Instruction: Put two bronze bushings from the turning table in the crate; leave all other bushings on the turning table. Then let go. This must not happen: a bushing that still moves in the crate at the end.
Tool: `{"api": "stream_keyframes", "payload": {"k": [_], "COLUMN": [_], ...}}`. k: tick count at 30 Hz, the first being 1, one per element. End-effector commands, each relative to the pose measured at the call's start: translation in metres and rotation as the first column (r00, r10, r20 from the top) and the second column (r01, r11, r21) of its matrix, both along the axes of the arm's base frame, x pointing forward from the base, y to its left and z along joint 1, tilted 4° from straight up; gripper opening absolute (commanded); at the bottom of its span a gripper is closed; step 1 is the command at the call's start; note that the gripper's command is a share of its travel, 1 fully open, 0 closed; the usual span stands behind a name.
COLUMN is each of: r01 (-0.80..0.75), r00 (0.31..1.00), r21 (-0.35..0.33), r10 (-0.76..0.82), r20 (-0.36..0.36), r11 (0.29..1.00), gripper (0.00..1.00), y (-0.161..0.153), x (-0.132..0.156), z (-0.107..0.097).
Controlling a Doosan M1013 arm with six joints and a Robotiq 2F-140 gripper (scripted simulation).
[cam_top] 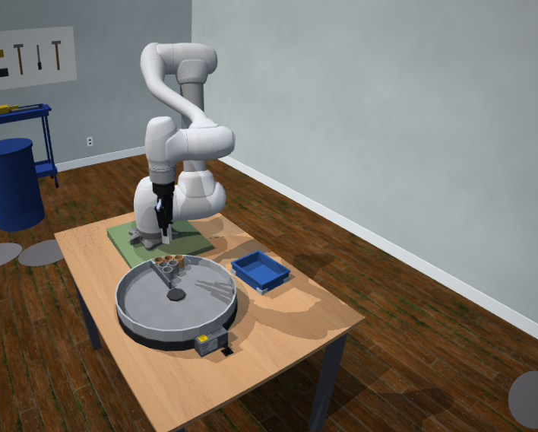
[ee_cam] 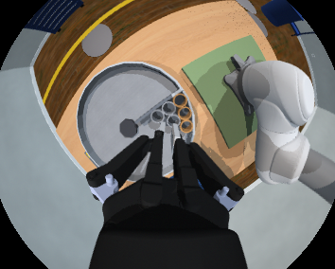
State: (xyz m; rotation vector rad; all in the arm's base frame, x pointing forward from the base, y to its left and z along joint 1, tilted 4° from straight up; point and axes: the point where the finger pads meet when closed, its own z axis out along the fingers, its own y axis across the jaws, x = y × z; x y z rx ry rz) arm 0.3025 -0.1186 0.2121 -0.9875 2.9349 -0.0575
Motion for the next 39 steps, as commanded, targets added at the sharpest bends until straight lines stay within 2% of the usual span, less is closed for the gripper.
{"api": "stream_keyframes", "payload": {"k": [1,39], "r01": [0.000,-0.019], "r00": [1.000,1.000], "r21": [0.000,-0.001], "r10": [0.000,0.019], "r20": [0.005,0.005], "r11": [1.000,1.000], "gripper": [0.10,0.10], "y": [-0.0007,0.0001], "x": [-0.0004,-0.0005], "z": [-0.0009,-0.0017]}}
